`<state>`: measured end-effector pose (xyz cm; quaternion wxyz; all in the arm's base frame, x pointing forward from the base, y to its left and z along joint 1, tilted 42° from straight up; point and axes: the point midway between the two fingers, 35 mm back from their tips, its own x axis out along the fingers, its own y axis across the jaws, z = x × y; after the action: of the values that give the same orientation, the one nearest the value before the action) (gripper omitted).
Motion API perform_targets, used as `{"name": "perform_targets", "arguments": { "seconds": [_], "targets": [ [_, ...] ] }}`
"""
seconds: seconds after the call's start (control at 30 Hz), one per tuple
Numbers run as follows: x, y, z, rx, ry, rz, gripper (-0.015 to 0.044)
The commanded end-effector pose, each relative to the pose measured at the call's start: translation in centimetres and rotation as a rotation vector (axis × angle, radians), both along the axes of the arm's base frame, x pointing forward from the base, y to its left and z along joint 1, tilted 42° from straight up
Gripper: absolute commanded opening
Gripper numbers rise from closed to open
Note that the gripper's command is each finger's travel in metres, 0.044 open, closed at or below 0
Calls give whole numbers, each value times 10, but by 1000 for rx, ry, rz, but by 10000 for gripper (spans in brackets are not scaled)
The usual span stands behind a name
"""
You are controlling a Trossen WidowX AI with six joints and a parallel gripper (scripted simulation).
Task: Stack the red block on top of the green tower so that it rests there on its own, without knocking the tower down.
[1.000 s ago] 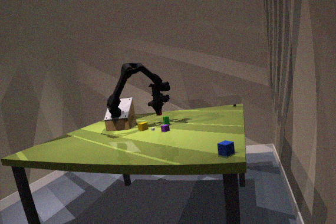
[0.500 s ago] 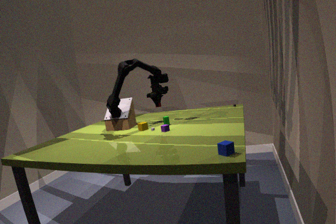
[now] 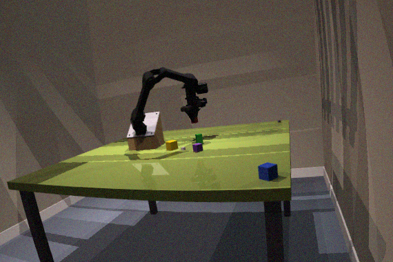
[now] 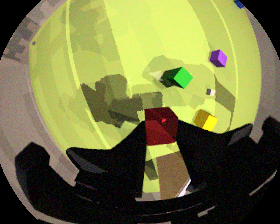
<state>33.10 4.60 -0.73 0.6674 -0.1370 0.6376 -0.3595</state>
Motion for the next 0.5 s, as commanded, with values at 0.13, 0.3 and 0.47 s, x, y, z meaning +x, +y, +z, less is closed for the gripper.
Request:
{"name": "perform_targets", "arguments": {
  "seconds": [0.13, 0.3, 0.47],
  "targets": [
    [25, -41, 37, -7, -9, 6, 0],
    [29, -56, 49, -14, -7, 5, 0],
    [28, -66, 38, -14, -7, 5, 0]
  ]
}}
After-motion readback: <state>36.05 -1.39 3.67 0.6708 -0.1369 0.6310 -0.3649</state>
